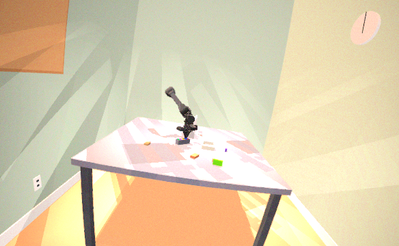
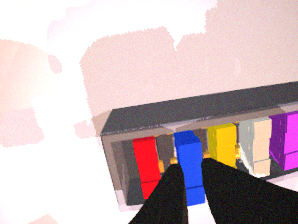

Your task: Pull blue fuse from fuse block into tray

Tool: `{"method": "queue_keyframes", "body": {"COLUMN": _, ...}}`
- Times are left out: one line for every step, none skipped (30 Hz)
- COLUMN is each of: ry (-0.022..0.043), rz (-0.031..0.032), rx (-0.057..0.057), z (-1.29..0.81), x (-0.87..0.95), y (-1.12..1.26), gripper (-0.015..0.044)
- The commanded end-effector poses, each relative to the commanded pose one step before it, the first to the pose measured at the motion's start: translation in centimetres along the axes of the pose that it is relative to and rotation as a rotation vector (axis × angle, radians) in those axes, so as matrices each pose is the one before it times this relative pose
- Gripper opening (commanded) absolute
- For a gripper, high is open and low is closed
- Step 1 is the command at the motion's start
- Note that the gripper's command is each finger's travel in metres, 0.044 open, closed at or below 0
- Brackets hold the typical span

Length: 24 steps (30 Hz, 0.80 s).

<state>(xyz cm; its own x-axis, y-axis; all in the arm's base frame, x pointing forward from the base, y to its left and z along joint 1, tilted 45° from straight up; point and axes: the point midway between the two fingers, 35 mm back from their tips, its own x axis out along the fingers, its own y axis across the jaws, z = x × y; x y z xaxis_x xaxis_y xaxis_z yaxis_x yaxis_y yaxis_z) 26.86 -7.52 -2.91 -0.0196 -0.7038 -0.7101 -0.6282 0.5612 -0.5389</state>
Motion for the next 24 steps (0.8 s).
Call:
{"method": "queue_keyframes", "body": {"ry": -0.00512, "rz": 0.00135, "rx": 0.0071, "z": 0.029, "x": -0.356, "y": -0.069, "gripper": 0.0}}
{"method": "queue_keyframes", "body": {"ry": 0.00004, "rz": 0.0, "rx": -0.0001, "z": 0.001, "x": -0.048, "y": 0.001, "gripper": 0.0}}
{"method": "queue_keyframes", "body": {"ry": 0.00004, "rz": 0.0, "rx": -0.0001, "z": 0.001, "x": -0.048, "y": 0.001, "gripper": 0.0}}
{"method": "queue_keyframes", "body": {"ry": 0.00005, "rz": -0.00001, "rx": -0.0001, "z": 0.001, "x": -0.048, "y": 0.001, "gripper": 0.0}}
{"method": "queue_keyframes", "body": {"ry": 0.00005, "rz": -0.00001, "rx": -0.0001, "z": 0.001, "x": -0.048, "y": 0.001, "gripper": 0.0}}
{"method": "queue_keyframes", "body": {"ry": 0.00005, "rz": -0.00001, "rx": -0.0001, "z": 0.001, "x": -0.049, "y": 0.001, "gripper": 0.0}}
{"method": "queue_keyframes", "body": {"ry": 0.00005, "rz": -0.00001, "rx": -0.0001, "z": 0.001, "x": -0.049, "y": 0.001, "gripper": 0.0}}
{"method": "queue_keyframes", "body": {"ry": 0.00005, "rz": -0.00001, "rx": -0.0001, "z": 0.001, "x": -0.049, "y": 0.001, "gripper": 0.0}}
{"method": "queue_keyframes", "body": {"ry": 0.00005, "rz": -0.00001, "rx": -0.0001, "z": 0.001, "x": -0.049, "y": 0.001, "gripper": 0.0}}
{"method": "queue_keyframes", "body": {"ry": 0.00005, "rz": -0.00001, "rx": -0.0001, "z": 0.0, "x": -0.049, "y": 0.001, "gripper": 0.0}}
{"method": "queue_keyframes", "body": {"ry": 0.00005, "rz": -0.00001, "rx": -0.0001, "z": 0.0, "x": -0.049, "y": 0.001, "gripper": 0.0}}
{"method": "queue_keyframes", "body": {"ry": 0.00006, "rz": -0.00002, "rx": -0.0001, "z": 0.0, "x": -0.049, "y": 0.001, "gripper": 0.0}}
{"method": "queue_keyframes", "body": {"ry": 0.00006, "rz": -0.00002, "rx": -0.0001, "z": 0.0, "x": -0.049, "y": 0.001, "gripper": 0.0}}
{"method": "queue_keyframes", "body": {"ry": 0.00006, "rz": -0.00002, "rx": -0.0001, "z": 0.0, "x": -0.049, "y": 0.001, "gripper": 0.0}}
{"method": "queue_keyframes", "body": {"ry": 0.00006, "rz": -0.00002, "rx": -0.0001, "z": 0.0, "x": -0.049, "y": 0.001, "gripper": 0.0}}
{"method": "queue_keyframes", "body": {"ry": 0.00006, "rz": -0.00002, "rx": -0.0001, "z": 0.0, "x": -0.049, "y": 0.001, "gripper": 0.0}}
{"method": "queue_keyframes", "body": {"ry": 0.00006, "rz": -0.00002, "rx": -0.0001, "z": 0.0, "x": -0.049, "y": 0.001, "gripper": 0.0}}
{"method": "queue_keyframes", "body": {"ry": 0.00006, "rz": -0.00002, "rx": -0.0001, "z": 0.0, "x": -0.049, "y": 0.001, "gripper": 0.0}}
{"method": "queue_keyframes", "body": {"ry": 0.00006, "rz": -0.00003, "rx": -0.0001, "z": 0.0, "x": -0.049, "y": 0.001, "gripper": 0.0}}
{"method": "queue_keyframes", "body": {"ry": 0.00006, "rz": -0.00003, "rx": -0.0001, "z": -0.001, "x": -0.049, "y": 0.001, "gripper": 0.0}}
{"method": "queue_keyframes", "body": {"ry": 0.00007, "rz": -0.00003, "rx": -0.0001, "z": -0.001, "x": -0.049, "y": 0.001, "gripper": 0.0}}
{"method": "queue_keyframes", "body": {"ry": 0.00007, "rz": -0.00003, "rx": -0.0001, "z": -0.001, "x": -0.049, "y": 0.001, "gripper": 0.0}}
{"method": "queue_keyframes", "body": {"ry": 0.00007, "rz": -0.00003, "rx": -0.0001, "z": -0.001, "x": -0.049, "y": 0.001, "gripper": 0.0}}
{"method": "queue_keyframes", "body": {"ry": 0.00007, "rz": -0.00003, "rx": -0.0001, "z": -0.001, "x": -0.049, "y": 0.001, "gripper": 0.0}}
